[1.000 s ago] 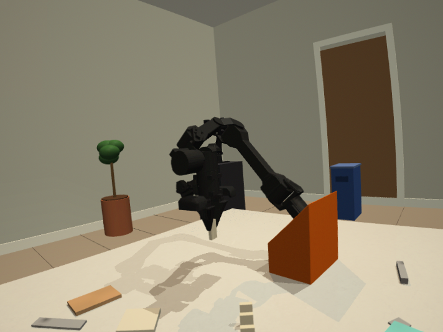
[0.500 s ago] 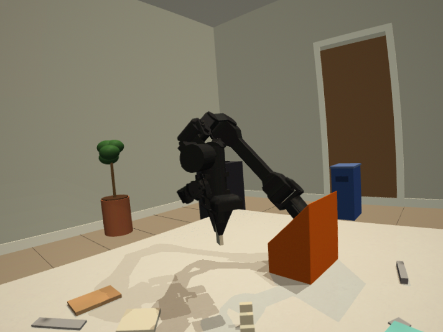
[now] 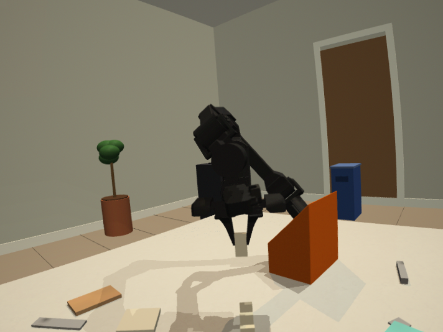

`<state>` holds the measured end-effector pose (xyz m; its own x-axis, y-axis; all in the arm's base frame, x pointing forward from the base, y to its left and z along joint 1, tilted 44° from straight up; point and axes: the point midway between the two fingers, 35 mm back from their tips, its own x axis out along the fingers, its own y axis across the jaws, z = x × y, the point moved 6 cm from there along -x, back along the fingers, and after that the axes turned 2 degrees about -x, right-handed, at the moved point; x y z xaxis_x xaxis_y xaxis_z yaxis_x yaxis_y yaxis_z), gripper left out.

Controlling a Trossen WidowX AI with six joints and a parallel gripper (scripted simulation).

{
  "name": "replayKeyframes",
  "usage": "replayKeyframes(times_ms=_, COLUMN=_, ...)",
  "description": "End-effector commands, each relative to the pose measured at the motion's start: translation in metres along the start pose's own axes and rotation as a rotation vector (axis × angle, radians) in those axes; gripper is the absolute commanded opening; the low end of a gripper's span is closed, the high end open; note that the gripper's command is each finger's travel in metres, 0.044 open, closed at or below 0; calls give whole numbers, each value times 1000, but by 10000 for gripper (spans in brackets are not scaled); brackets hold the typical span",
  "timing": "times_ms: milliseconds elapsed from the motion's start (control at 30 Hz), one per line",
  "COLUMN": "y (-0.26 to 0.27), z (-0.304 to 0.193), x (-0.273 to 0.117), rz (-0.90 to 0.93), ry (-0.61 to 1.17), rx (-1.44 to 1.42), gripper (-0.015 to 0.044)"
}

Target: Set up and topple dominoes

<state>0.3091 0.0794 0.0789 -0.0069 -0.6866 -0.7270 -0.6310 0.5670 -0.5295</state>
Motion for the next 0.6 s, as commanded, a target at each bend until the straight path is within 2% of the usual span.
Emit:
replayKeyframes(times_ms=0, y=1, z=5, x=0, rz=5, ry=-3, rx=-57, gripper=107)
replayKeyframes(times_ms=133, y=1, z=6, x=9, rz=6, ry=-4, rx=-58, gripper=107)
replayKeyframes(times_ms=567, y=-1, z=10, x=92, rz=6, ry=-7, rx=-58, gripper=107)
